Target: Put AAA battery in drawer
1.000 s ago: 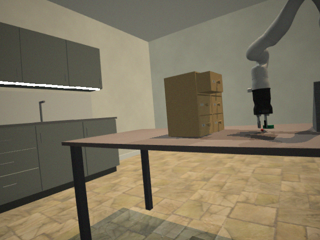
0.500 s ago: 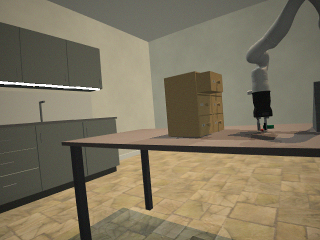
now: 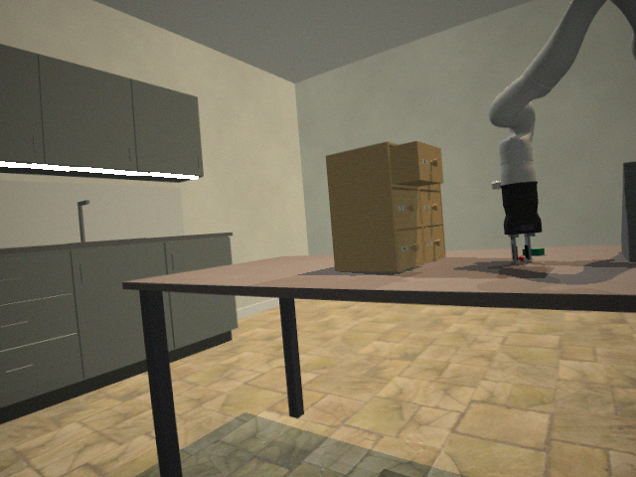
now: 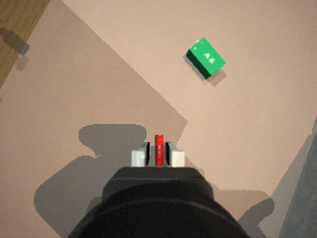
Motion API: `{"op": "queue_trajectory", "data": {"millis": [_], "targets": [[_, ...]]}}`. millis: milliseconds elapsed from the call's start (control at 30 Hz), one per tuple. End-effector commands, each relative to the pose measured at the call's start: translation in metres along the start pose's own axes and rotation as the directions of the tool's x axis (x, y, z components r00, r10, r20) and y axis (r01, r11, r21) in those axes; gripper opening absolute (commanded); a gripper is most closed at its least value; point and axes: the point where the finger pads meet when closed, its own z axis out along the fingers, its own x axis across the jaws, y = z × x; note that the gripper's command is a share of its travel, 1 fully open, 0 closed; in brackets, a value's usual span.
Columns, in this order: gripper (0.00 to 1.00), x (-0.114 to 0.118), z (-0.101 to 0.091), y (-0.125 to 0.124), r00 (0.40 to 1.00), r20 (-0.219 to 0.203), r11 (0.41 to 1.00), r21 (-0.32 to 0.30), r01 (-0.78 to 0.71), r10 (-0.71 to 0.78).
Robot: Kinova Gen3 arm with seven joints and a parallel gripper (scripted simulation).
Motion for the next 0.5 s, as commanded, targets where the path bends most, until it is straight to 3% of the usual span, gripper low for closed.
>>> {"op": "queue_trajectory", "data": {"millis": [0, 267, 300, 467], "targets": [[0.54, -0.0004, 0.0017, -0.0002, 1.000, 0.004, 1.000, -0.001, -0.001, 0.001], [0.54, -0.0004, 0.0017, -0.0002, 1.000, 0.004, 1.000, -0.001, -0.001, 0.001], [0.24, -0.0004, 0.0017, -0.0002, 1.000, 0.004, 1.000, -0.001, -0.001, 0.001], [0.24, -0.0004, 0.0017, -0.0002, 1.000, 0.004, 1.000, -0.001, -0.001, 0.001]]}}
